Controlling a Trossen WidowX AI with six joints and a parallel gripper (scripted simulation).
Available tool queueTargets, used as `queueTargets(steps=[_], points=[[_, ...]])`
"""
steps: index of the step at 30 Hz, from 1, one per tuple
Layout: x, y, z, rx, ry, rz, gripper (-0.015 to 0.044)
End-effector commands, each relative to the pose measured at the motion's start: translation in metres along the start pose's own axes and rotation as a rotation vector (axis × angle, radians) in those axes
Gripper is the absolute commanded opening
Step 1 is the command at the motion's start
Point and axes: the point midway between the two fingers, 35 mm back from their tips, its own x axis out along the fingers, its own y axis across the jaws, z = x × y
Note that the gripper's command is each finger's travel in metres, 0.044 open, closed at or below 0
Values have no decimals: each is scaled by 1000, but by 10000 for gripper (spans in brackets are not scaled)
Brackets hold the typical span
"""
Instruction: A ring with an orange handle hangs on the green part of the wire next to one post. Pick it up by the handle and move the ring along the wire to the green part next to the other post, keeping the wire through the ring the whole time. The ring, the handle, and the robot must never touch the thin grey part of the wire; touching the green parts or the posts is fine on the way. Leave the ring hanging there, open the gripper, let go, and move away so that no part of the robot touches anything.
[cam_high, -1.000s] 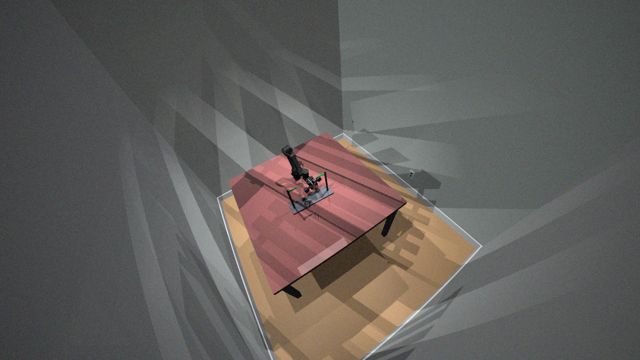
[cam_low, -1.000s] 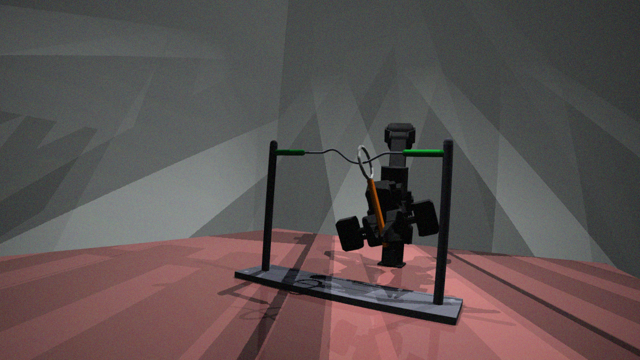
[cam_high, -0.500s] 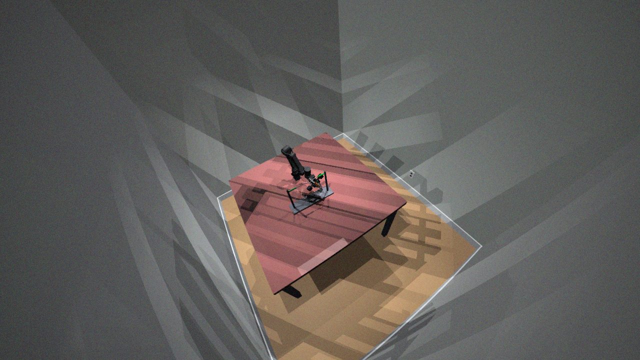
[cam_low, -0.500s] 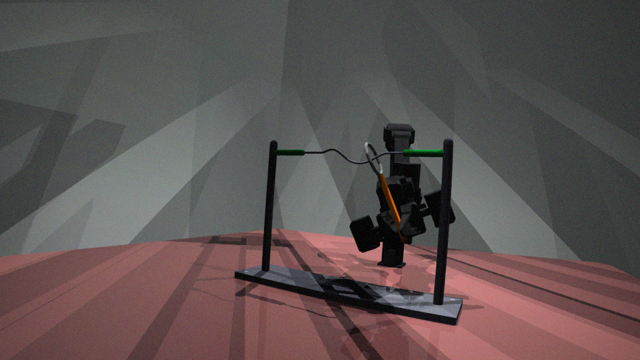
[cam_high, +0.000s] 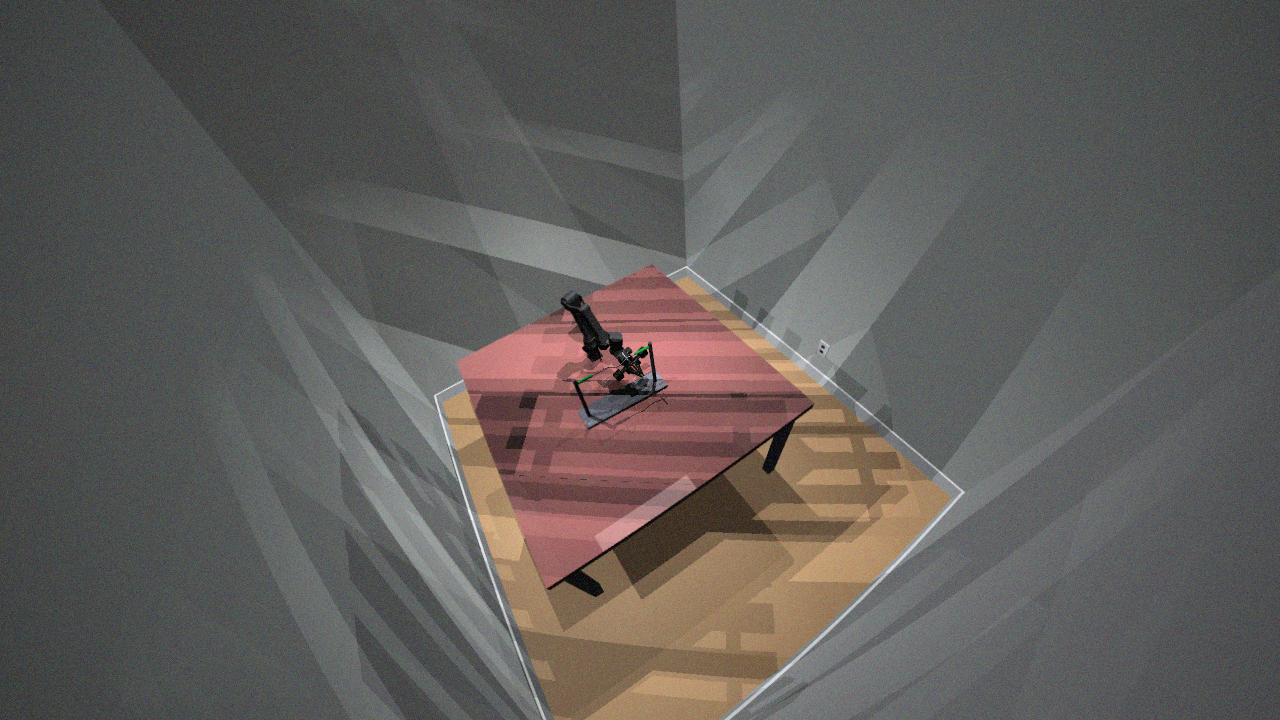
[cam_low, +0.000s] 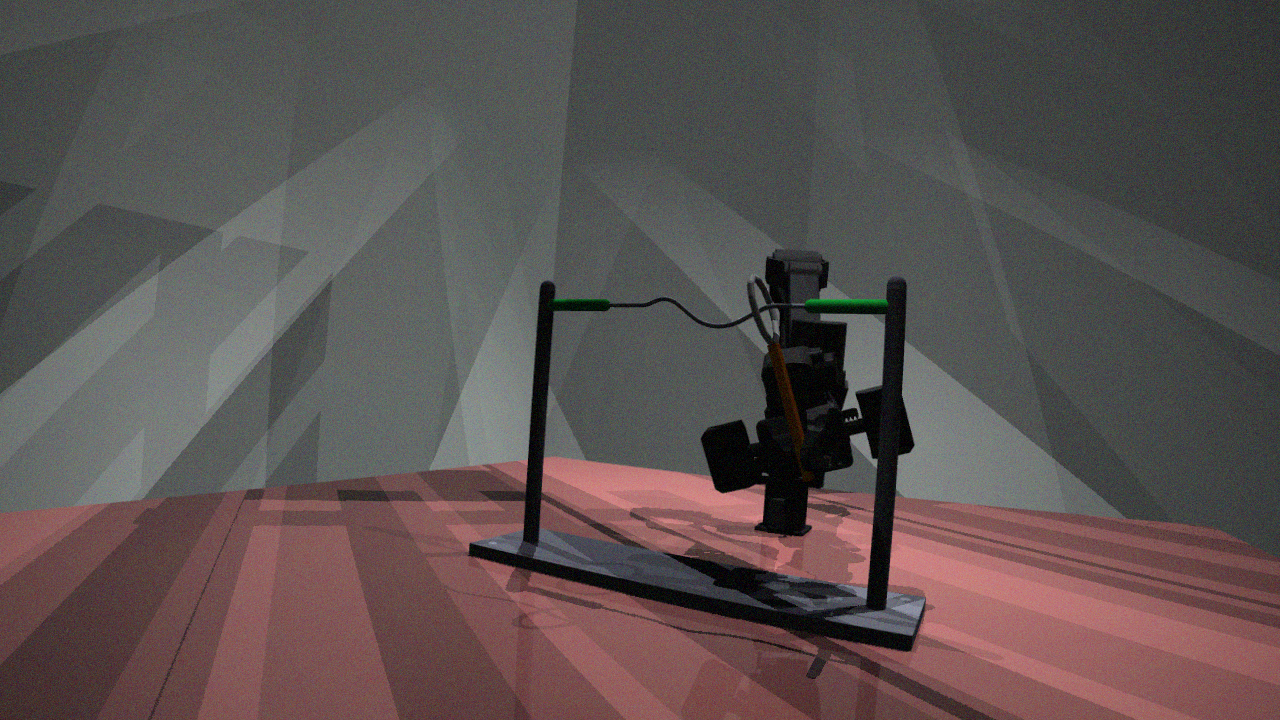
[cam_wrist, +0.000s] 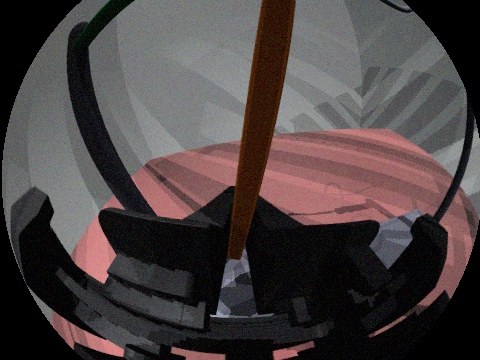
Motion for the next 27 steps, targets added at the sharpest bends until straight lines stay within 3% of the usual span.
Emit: queueTargets(steps=[1, 27], points=[[-1, -4, 2, -58, 1, -21, -150], [-1, -9, 0, -287, 27, -90, -150]])
